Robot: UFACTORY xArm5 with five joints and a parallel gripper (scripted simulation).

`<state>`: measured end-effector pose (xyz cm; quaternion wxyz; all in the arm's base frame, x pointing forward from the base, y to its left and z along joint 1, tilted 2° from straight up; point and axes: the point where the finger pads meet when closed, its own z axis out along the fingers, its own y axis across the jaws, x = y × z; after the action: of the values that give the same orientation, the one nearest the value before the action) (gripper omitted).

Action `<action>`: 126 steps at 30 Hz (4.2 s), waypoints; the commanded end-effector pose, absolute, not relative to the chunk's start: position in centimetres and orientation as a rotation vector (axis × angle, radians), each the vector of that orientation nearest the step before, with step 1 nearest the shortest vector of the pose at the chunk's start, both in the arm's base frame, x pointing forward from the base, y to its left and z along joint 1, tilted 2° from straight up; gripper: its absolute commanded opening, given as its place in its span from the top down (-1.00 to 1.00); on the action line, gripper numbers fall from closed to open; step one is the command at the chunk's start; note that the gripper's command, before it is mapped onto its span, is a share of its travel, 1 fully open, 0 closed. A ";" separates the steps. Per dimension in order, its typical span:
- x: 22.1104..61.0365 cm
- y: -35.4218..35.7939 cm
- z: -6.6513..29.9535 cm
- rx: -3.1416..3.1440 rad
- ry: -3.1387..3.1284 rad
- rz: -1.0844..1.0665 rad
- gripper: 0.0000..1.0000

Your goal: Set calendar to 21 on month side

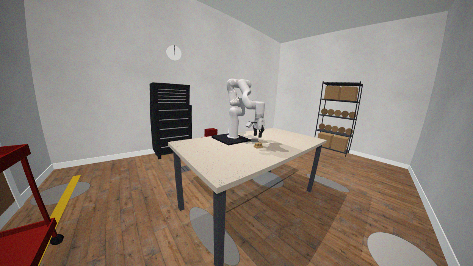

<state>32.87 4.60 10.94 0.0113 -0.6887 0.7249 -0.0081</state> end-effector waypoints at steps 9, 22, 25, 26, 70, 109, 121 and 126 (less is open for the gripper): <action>33.0 4.6 11.1 -2.145 2.261 -0.028 0.05; 33.0 4.6 11.1 -2.145 2.261 -0.028 0.05; 33.0 4.6 11.1 -2.145 2.261 -0.028 0.05; 33.0 4.6 11.1 -2.145 2.261 -0.028 0.05; 33.2 4.7 7.5 -2.144 2.261 -0.028 0.05; 33.2 4.8 5.9 -2.144 2.261 -0.028 0.05; 33.2 4.8 5.9 -2.144 2.261 -0.028 0.05; 33.2 4.8 5.9 -2.144 2.261 -0.028 0.05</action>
<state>33.12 4.76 5.84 0.0113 -0.6880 0.7256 -0.0080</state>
